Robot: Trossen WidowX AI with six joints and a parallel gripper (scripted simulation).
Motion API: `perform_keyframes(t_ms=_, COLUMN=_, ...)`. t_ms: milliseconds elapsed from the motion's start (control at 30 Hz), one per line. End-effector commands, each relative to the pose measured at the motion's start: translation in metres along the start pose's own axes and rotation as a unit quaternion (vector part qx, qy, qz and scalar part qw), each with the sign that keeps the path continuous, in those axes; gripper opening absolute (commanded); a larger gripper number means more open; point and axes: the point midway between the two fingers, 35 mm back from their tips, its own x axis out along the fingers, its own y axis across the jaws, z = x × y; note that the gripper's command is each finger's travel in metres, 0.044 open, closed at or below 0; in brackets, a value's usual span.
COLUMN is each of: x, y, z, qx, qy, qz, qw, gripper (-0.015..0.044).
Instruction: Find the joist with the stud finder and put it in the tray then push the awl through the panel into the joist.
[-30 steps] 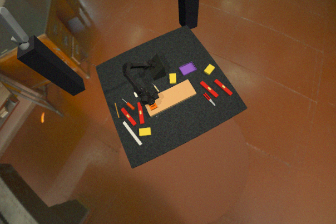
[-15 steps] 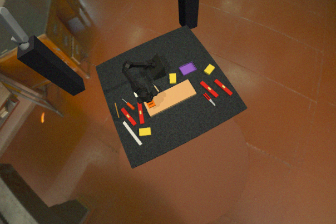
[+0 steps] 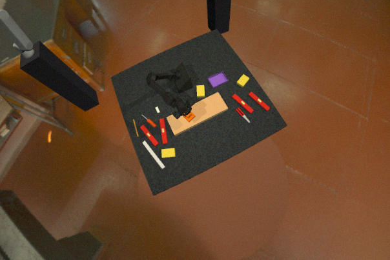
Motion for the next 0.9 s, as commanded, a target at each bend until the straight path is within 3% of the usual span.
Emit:
perform_keyframes(t_ms=0, x=0.000, y=0.041, z=0.016, qx=-0.050, qy=-0.012, qz=0.025, qw=0.998, gripper=0.0000)
perform_keyframes(t_ms=433, x=0.001, y=0.170, z=0.032, qx=-0.199, qy=-0.024, qz=0.088, qw=0.976, gripper=0.0000)
perform_keyframes(t_ms=867, x=0.000, y=0.296, z=0.007, qx=-0.343, qy=-0.020, qz=0.134, qw=0.930, gripper=0.0000)
